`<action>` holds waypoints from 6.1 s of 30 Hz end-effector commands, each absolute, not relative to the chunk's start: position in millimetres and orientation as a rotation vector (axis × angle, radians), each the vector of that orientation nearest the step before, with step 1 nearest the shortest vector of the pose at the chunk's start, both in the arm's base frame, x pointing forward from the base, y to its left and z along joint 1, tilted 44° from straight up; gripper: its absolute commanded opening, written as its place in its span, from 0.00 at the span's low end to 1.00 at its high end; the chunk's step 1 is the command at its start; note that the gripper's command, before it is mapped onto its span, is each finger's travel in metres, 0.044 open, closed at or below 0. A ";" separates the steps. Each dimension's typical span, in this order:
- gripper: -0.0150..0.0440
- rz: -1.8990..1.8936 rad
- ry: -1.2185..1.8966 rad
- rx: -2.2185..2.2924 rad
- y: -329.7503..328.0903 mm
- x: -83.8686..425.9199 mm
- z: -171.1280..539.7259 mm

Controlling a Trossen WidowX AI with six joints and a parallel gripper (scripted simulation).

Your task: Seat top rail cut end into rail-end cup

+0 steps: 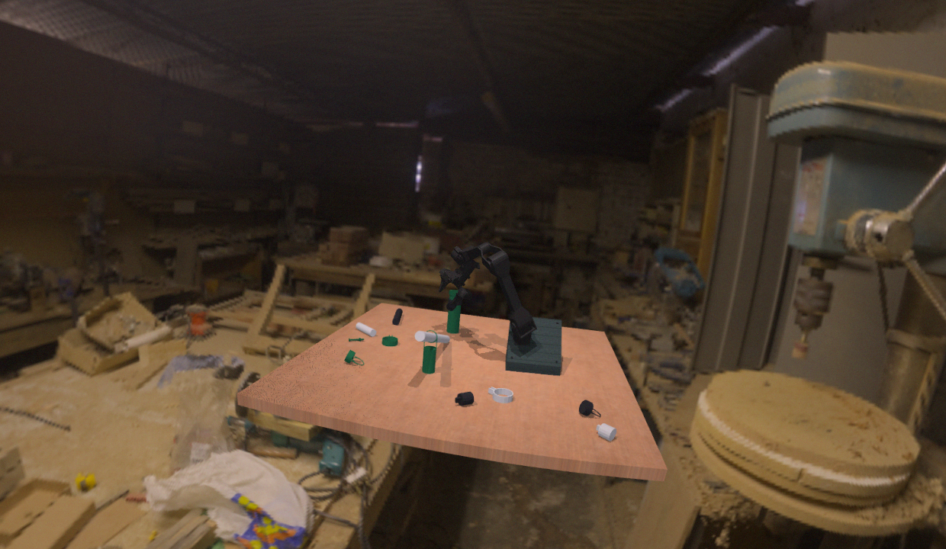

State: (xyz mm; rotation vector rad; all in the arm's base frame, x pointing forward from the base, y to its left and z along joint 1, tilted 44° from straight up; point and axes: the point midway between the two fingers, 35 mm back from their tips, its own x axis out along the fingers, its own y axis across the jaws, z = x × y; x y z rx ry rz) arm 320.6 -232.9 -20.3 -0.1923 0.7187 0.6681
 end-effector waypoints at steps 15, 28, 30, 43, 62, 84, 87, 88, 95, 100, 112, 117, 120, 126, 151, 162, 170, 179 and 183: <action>1.00 0.116 1.037 0.835 -201.8 303.9 75.5; 1.00 0.116 1.037 0.835 -201.8 303.9 75.5; 1.00 0.116 1.037 0.835 -201.8 303.9 75.5; 1.00 0.730 1.013 0.082 -152.0 323.0 48.0; 1.00 1.375 0.675 -0.591 -99.3 331.7 24.4; 1.00 1.375 0.673 -0.591 -75.3 334.2 -1.0; 1.00 1.375 0.673 -0.591 -75.3 334.2 -1.0; 1.00 1.375 0.673 -0.591 -74.5 334.3 -1.9; 1.00 1.375 0.672 -0.590 -65.0 335.2 -11.9; 1.00 1.375 0.672 -0.590 -63.3 335.6 -13.9; 1.00 1.374 0.672 -0.591 -50.4 337.8 -28.2; 1.00 1.374 0.672 -0.590 -44.9 338.4 -34.1; 1.00 1.374 0.672 -0.590 -41.5 338.7 -37.6; 1.00 1.375 0.671 -0.590 -34.7 339.0 -44.5; 0.56 1.375 0.670 -0.589 -23.9 339.2 -55.2; 0.25 1.375 0.670 -0.589 -27.0 339.2 -52.0; 0.25 1.355 0.736 -0.661 -49.1 339.6 -44.8; 0.25 1.289 0.941 -0.854 -111.2 333.6 -21.4; 0.25 1.283 0.957 -0.867 -115.9 332.7 -19.2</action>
